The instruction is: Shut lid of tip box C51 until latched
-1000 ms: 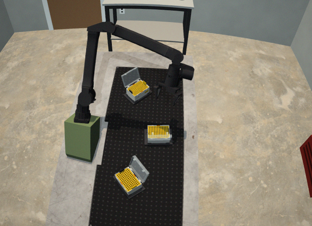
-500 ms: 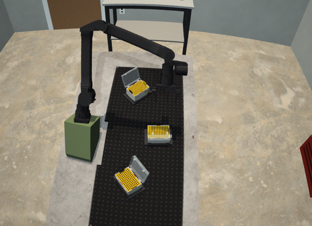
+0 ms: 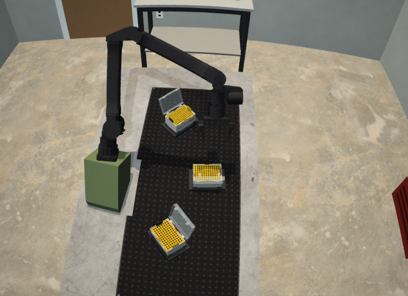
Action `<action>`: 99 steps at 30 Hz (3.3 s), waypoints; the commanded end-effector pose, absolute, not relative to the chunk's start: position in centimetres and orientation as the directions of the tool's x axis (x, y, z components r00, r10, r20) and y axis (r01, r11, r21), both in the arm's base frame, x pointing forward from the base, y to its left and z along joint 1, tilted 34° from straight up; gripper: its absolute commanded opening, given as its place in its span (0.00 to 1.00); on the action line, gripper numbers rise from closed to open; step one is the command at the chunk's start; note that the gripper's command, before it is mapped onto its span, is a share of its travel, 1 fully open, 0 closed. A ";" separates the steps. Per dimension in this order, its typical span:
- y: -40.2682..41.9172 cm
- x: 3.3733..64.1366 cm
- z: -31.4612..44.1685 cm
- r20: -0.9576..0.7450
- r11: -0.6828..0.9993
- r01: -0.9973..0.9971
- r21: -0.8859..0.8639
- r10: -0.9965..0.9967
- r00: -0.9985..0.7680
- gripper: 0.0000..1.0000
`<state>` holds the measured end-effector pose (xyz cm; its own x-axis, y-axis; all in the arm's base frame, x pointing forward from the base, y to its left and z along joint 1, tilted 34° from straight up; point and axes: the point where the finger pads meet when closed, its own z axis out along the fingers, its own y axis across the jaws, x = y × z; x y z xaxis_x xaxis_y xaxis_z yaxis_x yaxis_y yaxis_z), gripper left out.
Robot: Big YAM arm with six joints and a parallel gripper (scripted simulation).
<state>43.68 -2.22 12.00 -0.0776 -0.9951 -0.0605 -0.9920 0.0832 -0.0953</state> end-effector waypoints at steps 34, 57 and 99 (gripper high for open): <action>5.4 47.8 3.0 -0.070 0.099 -0.981 -0.169 -0.994 -0.088 1.00; 5.4 47.1 2.0 -0.064 0.087 -0.987 -0.136 -0.995 -0.079 1.00; 1.4 47.0 8.6 -0.067 0.092 -0.982 -0.167 -0.994 -0.082 1.00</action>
<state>45.67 2.72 6.12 -0.0809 -0.9948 -0.0615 -0.9875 0.0884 -0.1305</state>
